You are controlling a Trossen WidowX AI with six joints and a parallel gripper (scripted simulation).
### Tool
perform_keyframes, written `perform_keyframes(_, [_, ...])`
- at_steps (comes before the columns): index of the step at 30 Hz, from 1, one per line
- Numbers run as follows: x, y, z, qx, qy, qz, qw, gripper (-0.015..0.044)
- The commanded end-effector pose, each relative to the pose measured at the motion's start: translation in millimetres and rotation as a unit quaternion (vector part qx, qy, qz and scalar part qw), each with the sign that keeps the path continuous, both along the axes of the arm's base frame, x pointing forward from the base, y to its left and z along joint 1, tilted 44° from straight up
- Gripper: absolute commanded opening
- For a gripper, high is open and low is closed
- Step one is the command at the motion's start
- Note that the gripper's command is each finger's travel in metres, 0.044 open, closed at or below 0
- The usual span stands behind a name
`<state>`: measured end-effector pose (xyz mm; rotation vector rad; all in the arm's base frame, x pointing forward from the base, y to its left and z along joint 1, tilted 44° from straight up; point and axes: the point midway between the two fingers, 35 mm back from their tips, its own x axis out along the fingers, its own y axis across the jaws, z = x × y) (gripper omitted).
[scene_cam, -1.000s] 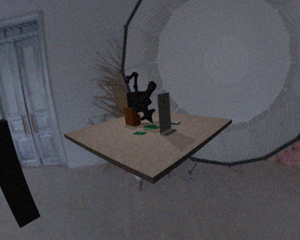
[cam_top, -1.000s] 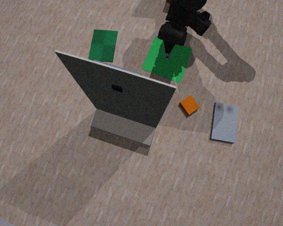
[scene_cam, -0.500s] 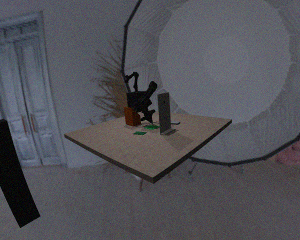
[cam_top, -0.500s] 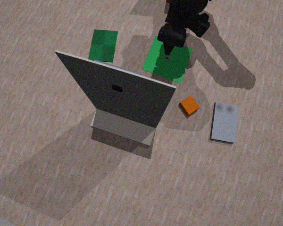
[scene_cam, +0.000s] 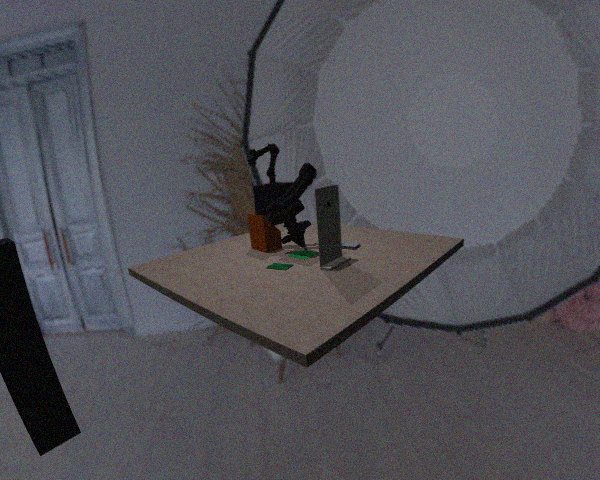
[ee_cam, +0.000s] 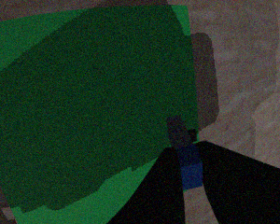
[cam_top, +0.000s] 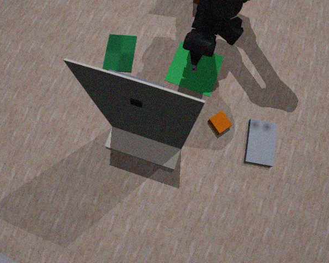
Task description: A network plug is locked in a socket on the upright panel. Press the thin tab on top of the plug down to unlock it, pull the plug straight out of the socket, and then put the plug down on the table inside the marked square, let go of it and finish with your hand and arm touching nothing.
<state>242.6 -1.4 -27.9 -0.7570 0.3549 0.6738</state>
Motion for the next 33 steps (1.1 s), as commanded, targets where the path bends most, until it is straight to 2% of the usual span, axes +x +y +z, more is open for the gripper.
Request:
perform_keyframes(1, [-1, 1, -3, 0.001, 0.004, -0.004, 1.000, 0.0000])
perform_keyframes(33, [-1, 13, -10, 0.004, 0.002, -0.005, 1.000, 0.0000])
